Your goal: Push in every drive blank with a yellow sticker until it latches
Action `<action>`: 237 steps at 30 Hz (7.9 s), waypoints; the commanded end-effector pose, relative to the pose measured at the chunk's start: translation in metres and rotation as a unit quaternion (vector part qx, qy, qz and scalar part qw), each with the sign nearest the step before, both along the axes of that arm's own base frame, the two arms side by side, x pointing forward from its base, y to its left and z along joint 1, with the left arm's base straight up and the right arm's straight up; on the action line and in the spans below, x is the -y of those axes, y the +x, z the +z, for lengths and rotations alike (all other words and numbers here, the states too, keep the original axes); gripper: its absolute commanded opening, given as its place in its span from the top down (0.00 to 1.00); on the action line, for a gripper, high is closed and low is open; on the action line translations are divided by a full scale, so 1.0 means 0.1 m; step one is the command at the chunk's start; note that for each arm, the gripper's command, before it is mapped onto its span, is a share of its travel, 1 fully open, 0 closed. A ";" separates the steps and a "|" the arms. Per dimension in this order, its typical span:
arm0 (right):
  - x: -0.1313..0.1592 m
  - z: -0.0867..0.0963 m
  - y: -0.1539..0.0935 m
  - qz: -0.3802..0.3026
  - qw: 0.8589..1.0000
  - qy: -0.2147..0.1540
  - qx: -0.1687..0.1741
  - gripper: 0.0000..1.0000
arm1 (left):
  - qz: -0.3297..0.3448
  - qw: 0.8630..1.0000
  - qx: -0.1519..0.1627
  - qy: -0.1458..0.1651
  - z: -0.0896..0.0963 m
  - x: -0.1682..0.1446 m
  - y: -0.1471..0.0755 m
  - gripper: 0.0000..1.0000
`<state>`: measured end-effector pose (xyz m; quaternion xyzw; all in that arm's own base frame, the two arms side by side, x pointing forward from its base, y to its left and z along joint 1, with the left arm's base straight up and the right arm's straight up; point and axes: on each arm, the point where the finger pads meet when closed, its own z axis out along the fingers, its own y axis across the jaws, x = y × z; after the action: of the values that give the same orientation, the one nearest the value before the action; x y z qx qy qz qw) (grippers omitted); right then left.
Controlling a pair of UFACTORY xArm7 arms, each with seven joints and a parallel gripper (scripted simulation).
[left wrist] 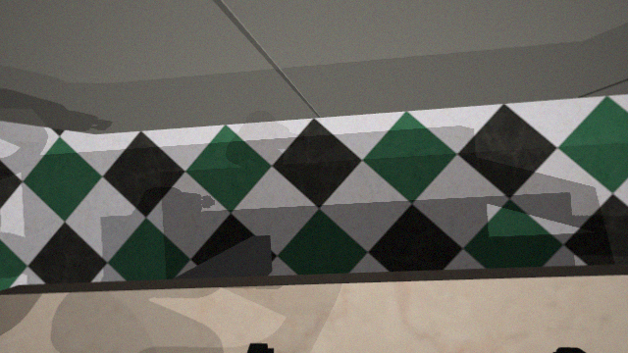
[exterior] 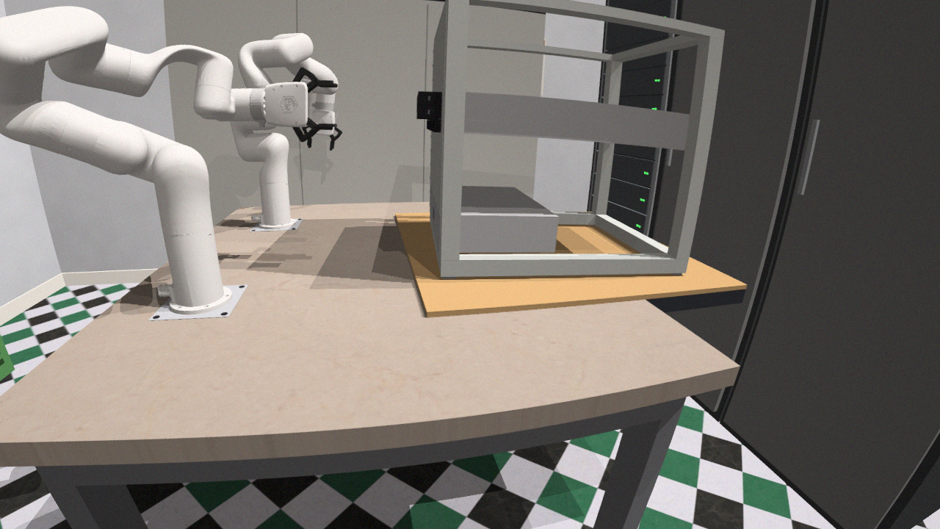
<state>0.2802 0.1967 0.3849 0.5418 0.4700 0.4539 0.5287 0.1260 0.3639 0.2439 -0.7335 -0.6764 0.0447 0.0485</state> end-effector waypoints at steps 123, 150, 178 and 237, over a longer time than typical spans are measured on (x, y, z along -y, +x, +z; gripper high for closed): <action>0.02 0.16 0.58 0.014 1.000 0.002 0.016 0.00 | 0.038 0.997 0.066 -0.003 0.06 -0.36 -1.24 0.00; 0.16 0.37 1.39 0.013 1.000 0.001 0.016 0.00 | 0.038 0.997 0.066 -0.003 0.06 -0.36 -1.24 0.00; 0.16 0.37 1.39 0.013 1.000 0.001 0.016 0.00 | 0.038 0.997 0.066 -0.003 0.06 -0.36 -1.24 0.00; 1.24 0.37 1.26 0.013 1.000 0.001 0.016 0.00 | 0.038 0.997 0.066 -0.003 0.06 -0.36 -1.24 0.00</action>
<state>0.4070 0.0767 0.4196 0.5309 0.4686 0.4672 0.5294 0.0018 0.3988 0.2480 -0.7087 -0.7055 0.0020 -0.0018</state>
